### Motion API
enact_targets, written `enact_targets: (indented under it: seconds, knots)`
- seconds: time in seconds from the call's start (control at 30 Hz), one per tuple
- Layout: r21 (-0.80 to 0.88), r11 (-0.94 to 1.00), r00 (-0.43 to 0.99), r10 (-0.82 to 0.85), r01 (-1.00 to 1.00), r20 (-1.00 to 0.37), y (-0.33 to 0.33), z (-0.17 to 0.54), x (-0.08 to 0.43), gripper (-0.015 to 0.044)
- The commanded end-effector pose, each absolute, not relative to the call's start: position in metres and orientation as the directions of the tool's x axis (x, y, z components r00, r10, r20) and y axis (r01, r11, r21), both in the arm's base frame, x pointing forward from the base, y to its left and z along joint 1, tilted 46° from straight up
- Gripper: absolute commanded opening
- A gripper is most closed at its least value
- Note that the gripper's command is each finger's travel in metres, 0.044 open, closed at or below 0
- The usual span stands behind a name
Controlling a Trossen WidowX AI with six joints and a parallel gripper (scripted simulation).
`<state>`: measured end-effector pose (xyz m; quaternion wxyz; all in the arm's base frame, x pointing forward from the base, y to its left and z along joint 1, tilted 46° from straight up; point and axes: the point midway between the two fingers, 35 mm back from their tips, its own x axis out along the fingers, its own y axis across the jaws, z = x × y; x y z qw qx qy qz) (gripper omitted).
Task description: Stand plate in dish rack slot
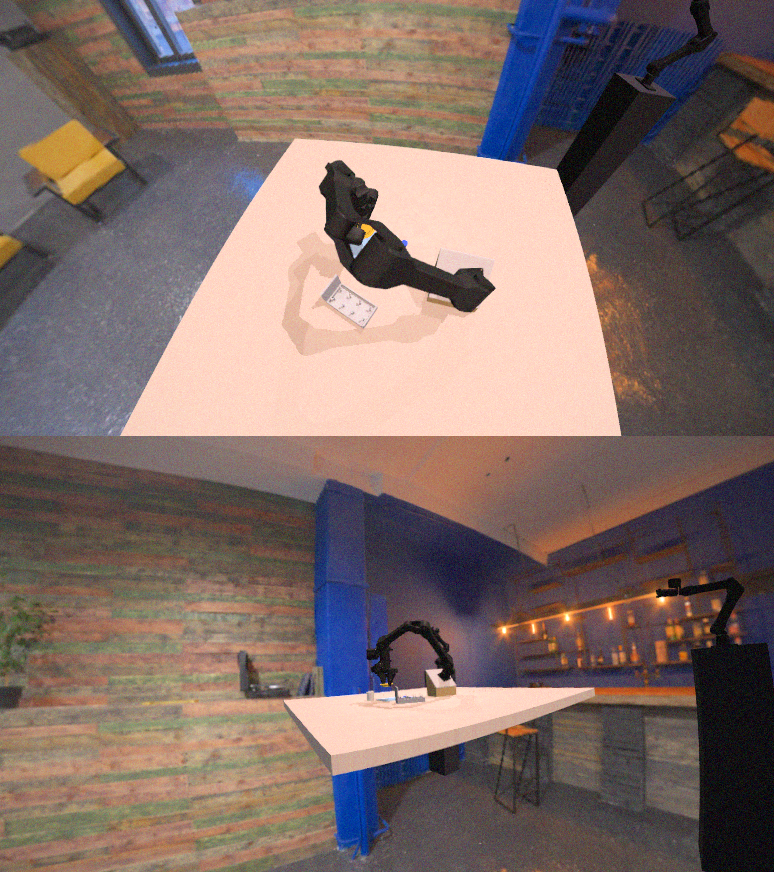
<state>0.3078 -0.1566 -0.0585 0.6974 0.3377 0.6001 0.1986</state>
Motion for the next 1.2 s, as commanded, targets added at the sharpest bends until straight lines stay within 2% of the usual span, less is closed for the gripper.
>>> enact_targets:
  seconds: [0.0,0.8,1.17]
  knots:
    - [0.701,0.703,0.206,0.673,0.120,-0.710,-0.175,-0.043,0.306,0.0000]
    - [0.706,0.697,0.205,0.679,0.123,-0.705,-0.228,0.015,0.288,0.0000]
    - [0.678,0.578,0.207,0.672,0.455,-0.711,-0.197,0.060,0.287,0.0000]
